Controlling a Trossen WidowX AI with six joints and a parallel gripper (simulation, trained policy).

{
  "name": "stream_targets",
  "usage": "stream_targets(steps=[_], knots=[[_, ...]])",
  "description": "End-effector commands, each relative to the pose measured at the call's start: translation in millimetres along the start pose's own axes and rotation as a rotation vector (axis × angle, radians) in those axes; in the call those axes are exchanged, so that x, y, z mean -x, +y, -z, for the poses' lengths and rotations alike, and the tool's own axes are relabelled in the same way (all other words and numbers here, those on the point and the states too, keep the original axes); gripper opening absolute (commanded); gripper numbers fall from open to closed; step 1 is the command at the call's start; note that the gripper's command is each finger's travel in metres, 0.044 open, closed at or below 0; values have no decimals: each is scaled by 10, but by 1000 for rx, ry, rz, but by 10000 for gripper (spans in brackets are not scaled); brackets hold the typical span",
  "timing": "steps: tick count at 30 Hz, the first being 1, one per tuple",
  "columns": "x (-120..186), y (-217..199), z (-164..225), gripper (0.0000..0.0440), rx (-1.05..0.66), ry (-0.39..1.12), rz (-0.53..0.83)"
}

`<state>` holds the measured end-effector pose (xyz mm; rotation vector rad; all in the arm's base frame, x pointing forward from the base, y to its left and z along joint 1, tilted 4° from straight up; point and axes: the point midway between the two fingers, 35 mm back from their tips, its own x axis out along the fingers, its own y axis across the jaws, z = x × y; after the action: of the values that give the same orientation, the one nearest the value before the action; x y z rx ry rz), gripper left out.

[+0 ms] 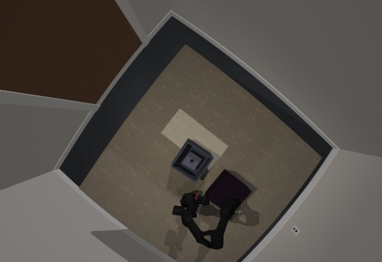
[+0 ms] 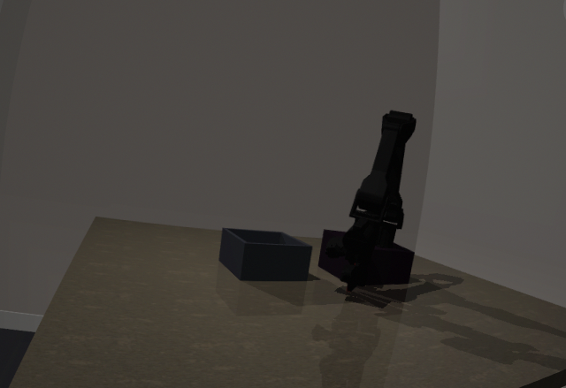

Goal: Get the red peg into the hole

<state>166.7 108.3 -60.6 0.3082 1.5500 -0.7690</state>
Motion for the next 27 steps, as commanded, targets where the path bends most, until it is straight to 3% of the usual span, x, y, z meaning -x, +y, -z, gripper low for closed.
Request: stream_targets(steps=[1,4,27], knots=[[-82,-47,16,52,-2,12,44],[-95,-66,14,0,0,16,70],[711,-96,-574,0,-45,-127,77]])
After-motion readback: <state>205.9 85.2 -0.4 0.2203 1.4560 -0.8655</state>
